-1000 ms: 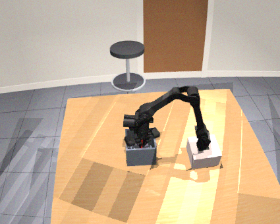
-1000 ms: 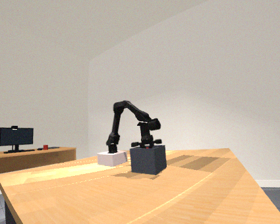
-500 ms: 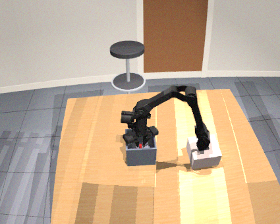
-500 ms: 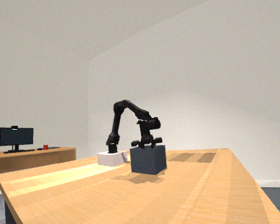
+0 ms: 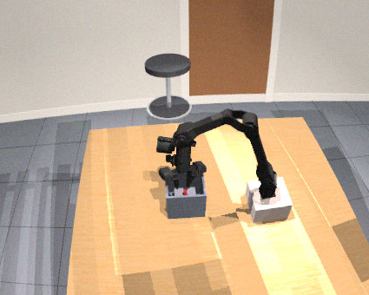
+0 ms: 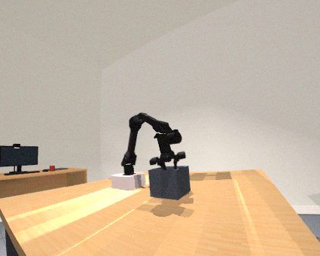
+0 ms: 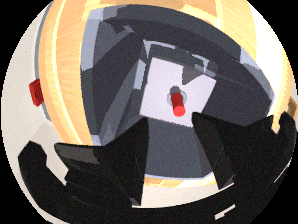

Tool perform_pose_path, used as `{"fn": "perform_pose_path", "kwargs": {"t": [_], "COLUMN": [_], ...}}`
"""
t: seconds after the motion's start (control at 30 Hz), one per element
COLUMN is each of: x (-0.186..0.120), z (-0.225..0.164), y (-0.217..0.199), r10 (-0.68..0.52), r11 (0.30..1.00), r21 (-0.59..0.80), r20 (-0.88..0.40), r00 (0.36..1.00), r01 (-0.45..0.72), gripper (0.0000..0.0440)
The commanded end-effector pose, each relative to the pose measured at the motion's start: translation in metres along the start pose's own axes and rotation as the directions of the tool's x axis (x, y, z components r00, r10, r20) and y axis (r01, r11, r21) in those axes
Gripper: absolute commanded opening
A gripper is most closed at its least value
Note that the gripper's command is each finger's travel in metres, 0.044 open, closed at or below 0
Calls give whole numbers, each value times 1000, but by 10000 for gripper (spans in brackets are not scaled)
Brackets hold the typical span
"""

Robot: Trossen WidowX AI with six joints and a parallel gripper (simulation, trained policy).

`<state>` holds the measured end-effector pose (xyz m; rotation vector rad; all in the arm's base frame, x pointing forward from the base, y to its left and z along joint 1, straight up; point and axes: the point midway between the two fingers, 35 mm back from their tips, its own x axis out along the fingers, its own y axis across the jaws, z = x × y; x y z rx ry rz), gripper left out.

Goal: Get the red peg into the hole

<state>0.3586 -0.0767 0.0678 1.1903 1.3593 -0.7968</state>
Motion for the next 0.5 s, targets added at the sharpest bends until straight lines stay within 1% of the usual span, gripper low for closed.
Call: {"fn": "perform_pose_path", "kwargs": {"t": [0.0,0.47], "x": [-5,-36], "z": [3,19], "y": [3,20], "r10": [20,128], "r11": [1000,992], "r21": [6,20], "r20": [-20,-34], "r00": [1000,991], "r01": [-20,-127], "gripper": [223,250]}}
